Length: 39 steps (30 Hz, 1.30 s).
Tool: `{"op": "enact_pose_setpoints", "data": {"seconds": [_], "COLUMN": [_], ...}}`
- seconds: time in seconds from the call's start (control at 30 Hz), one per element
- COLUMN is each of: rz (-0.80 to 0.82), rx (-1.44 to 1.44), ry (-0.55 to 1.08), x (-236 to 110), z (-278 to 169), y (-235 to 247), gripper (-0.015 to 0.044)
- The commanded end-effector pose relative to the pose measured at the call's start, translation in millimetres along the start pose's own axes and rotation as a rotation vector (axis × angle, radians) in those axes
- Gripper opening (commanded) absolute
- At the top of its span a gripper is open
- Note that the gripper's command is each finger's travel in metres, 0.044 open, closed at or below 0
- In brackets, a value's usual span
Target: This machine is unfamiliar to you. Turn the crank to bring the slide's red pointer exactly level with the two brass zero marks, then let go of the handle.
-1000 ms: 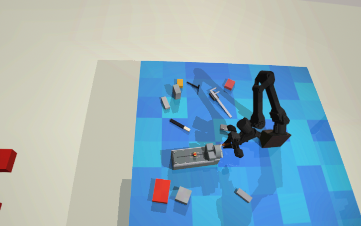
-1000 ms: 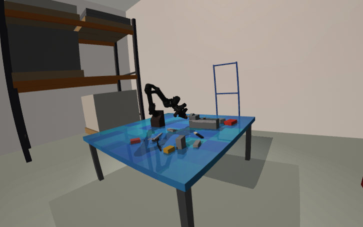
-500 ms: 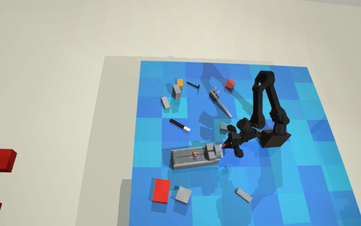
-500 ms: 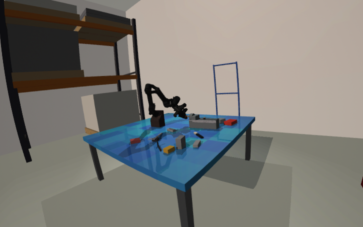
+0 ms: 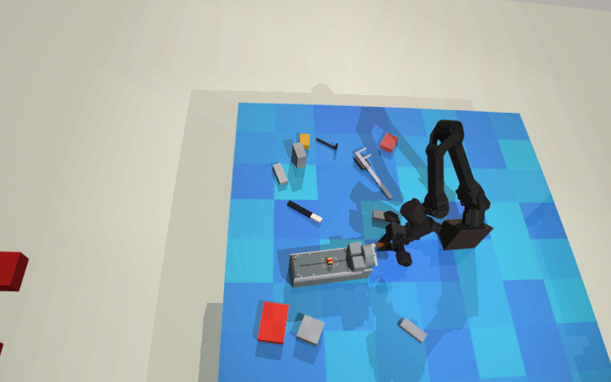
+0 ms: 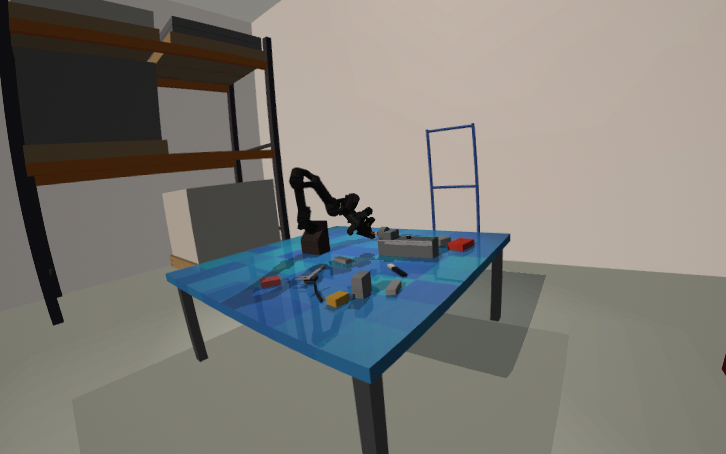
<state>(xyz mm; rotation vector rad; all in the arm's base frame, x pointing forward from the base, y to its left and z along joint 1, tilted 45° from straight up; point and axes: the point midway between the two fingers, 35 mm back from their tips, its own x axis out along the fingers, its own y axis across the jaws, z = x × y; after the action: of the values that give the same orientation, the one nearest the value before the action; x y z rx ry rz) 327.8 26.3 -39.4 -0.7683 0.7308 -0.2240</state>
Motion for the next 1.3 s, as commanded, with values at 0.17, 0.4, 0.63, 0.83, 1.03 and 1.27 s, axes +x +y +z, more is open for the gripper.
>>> {"op": "enact_pose_setpoints", "data": {"seconds": [0.17, 0.4, 0.63, 0.83, 1.03, 1.27], "rz": [-0.007, -0.008, -0.008, -0.008, -0.008, -0.008], "rx": [0.002, 0.002, 0.002, 0.002, 0.002, 0.002], "ry": [0.014, 0.014, 0.014, 0.014, 0.014, 0.014], "x": [8.2, 11.7, 13.7, 13.6, 13.6, 13.5], "z": [-8.0, -11.6, -13.6, -13.7, -14.0, -14.1], "y": [-3.3, -2.7, -1.5, -1.2, -1.0, -0.9], "gripper": [0.0000, 0.0000, 0.0000, 0.0000, 0.0000, 0.0000]}}
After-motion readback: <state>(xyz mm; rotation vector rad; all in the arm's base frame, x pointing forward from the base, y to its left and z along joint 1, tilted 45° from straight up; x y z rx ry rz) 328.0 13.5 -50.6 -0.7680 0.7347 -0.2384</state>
